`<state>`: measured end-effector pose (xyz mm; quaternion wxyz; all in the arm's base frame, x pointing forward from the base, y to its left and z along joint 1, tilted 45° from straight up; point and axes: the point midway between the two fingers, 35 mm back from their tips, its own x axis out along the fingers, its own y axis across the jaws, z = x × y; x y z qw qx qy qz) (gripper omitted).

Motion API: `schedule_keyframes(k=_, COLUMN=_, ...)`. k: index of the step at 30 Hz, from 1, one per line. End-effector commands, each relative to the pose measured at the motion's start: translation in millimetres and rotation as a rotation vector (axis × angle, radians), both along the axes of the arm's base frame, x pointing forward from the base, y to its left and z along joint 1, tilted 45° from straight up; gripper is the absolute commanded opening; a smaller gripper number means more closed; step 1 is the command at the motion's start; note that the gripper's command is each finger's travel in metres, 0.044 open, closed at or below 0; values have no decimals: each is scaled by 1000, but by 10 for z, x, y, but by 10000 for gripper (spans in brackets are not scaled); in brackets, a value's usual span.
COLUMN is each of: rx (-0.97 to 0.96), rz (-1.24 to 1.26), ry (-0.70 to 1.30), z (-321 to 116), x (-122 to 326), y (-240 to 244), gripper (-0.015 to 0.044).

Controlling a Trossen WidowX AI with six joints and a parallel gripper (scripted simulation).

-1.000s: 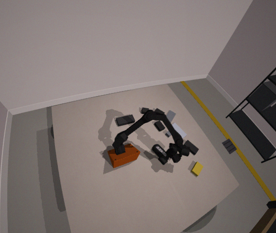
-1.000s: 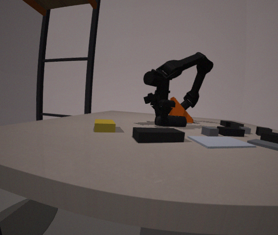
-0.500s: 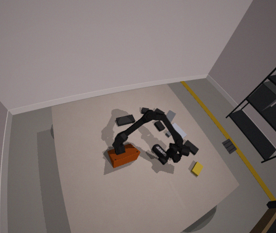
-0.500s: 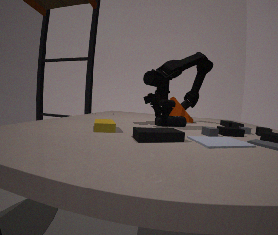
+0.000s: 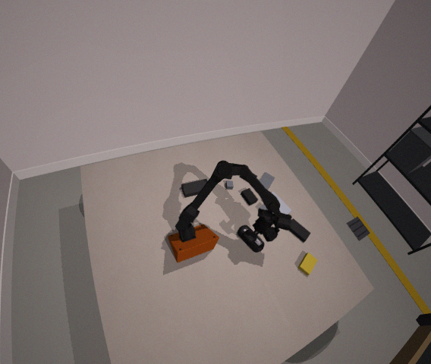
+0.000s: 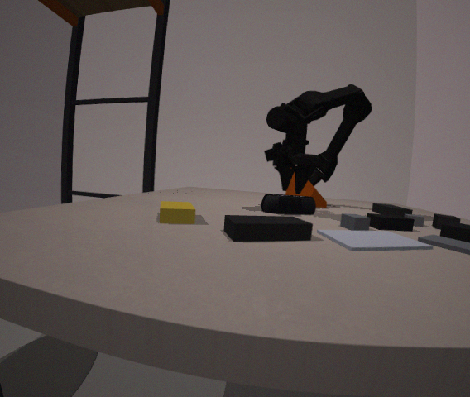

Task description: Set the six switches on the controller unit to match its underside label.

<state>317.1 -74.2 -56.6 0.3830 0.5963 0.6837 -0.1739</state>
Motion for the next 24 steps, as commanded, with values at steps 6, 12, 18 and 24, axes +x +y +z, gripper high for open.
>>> schedule_keyframes(k=6, rx=8, rz=-5, ry=12, z=15, x=-32, y=25, gripper=440)
schedule_keyframes(k=12, rx=8, rz=-5, ry=12, z=15, x=-32, y=25, gripper=440)
schedule_keyframes(k=18, rx=22, rz=104, ry=-149, z=19, x=-48, y=-27, gripper=309)
schedule_keyframes(k=24, rx=17, rz=363, ry=-550, z=35, x=-91, y=-155, gripper=151)
